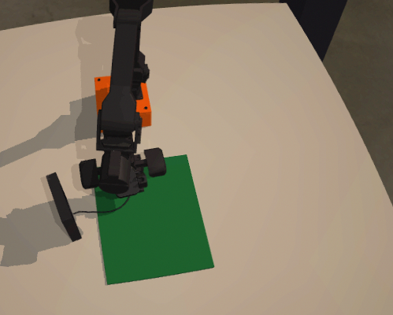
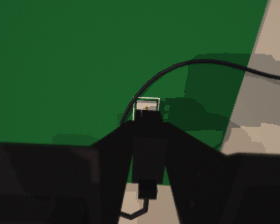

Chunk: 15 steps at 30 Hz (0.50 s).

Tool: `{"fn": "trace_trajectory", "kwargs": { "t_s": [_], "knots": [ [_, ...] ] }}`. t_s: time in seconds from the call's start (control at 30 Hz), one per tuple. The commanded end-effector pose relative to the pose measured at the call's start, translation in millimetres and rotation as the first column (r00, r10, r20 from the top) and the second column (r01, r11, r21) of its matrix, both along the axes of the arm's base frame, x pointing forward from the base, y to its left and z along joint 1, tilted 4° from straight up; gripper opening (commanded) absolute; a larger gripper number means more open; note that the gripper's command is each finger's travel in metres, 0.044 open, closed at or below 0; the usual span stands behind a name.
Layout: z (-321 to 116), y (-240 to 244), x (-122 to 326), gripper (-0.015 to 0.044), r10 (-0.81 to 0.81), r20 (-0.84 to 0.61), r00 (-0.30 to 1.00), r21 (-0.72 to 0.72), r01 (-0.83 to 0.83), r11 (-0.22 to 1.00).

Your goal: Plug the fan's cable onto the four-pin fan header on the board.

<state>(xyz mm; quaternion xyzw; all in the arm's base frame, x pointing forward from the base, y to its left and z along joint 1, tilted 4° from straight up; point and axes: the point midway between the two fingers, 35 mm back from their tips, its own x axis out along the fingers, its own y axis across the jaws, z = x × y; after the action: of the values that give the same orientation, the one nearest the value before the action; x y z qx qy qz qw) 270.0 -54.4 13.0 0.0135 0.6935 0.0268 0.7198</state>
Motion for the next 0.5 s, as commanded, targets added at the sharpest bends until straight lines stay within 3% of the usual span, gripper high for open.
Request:
{"fn": "trace_trajectory", "kwargs": {
  "t_s": [0.0, 0.47],
  "knots": [
    [-0.8, 0.5, 0.2, 0.0, -0.004, -0.001, 1.0, 0.003, 0.004, 1.0],
    [-6.8, 0.9, 0.4, 0.0, -0.004, -0.001, 1.0, 0.003, 0.004, 1.0]
  ]
}}
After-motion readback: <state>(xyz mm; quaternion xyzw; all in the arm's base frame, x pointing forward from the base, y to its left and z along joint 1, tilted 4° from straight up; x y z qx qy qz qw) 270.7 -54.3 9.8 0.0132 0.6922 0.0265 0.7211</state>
